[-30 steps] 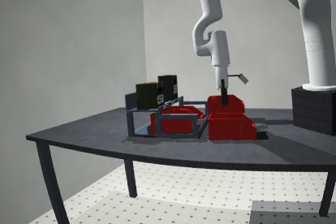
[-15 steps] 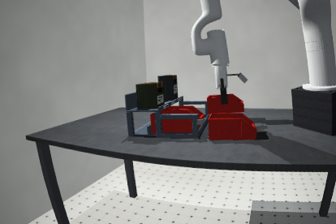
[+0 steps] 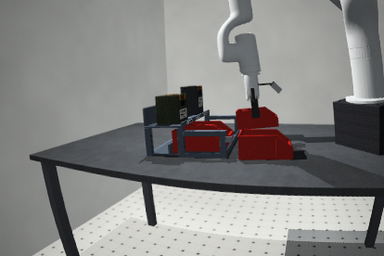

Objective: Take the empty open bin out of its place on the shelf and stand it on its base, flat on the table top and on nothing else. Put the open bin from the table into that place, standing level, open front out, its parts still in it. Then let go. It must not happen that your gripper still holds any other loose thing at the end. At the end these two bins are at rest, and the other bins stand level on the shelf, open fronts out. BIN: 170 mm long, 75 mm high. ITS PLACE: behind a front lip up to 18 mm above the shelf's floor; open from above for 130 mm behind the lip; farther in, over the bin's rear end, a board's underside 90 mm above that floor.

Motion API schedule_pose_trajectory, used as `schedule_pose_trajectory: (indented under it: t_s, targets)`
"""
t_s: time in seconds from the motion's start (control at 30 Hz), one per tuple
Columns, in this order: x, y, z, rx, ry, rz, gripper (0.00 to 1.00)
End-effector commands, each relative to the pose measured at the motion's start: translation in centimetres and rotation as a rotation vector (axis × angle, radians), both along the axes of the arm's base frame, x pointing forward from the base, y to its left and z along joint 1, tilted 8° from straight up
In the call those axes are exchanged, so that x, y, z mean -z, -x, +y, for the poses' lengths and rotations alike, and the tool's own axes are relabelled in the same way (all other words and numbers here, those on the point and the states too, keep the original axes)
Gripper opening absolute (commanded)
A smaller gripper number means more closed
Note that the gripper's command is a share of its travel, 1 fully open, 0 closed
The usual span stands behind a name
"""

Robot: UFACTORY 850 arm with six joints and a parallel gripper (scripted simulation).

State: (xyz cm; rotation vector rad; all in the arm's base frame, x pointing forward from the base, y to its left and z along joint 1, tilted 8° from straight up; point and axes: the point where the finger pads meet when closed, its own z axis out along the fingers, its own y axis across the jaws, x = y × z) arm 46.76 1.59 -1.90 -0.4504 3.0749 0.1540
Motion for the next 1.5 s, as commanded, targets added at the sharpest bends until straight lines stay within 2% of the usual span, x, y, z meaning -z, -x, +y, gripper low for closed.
schedule_pose_trajectory:
  t_s: [0.0, 0.6, 0.97, 1.47]
  targets:
    - [-0.12, -0.15, 0.02, -0.009, 0.07, 0.192, 0.0]
    - [-0.12, -0.15, 0.03, -0.01, 0.074, 0.197, 0.0]
    - [-0.03, -0.05, 0.13, -0.024, 0.148, 0.275, 0.0]
    - [-0.03, -0.05, 0.13, -0.023, 0.143, 0.269, 0.0]
